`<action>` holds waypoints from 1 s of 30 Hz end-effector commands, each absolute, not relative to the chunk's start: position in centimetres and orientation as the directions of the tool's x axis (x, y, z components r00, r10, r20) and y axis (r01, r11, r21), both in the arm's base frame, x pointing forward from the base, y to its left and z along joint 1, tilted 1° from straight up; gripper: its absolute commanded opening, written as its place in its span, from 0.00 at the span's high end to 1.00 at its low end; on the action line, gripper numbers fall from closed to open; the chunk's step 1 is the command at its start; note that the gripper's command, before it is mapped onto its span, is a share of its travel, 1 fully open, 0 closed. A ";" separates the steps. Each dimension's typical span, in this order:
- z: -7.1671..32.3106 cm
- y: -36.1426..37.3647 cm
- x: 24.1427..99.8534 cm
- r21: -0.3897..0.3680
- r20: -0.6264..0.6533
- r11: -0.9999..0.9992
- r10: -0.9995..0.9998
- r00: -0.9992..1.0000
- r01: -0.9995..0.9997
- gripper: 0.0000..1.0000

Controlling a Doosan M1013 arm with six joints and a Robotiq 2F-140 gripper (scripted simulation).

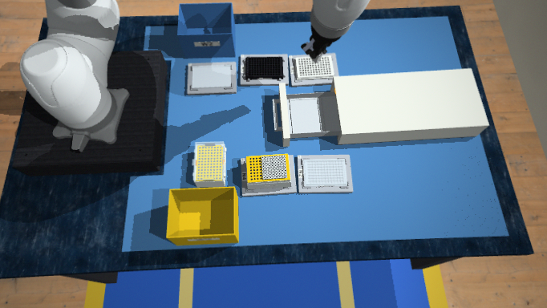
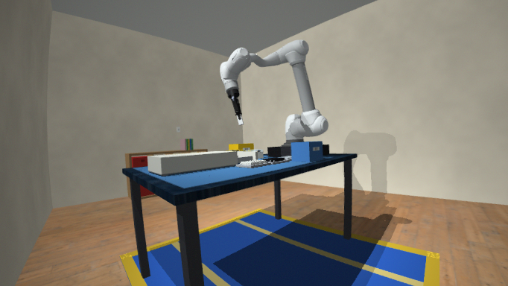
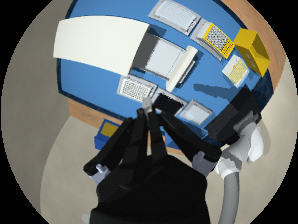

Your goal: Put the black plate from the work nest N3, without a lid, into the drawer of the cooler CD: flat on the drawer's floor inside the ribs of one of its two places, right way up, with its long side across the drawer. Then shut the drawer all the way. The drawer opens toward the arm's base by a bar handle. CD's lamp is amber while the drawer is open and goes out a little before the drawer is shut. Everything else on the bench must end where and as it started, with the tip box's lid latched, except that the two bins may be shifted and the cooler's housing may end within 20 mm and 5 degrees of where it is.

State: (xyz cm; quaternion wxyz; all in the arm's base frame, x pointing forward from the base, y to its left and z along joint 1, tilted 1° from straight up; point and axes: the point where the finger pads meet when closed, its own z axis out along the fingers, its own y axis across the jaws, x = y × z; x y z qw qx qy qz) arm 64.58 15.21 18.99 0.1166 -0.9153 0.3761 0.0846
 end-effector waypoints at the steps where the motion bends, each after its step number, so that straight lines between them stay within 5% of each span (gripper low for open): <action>1: 19.0 14.8 63.5 -0.153 -0.215 -0.737 -0.625 0.751 -0.658 1.00; 30: 18.1 9.7 51.2 -0.055 -0.029 -0.996 -0.074 0.997 -0.075 1.00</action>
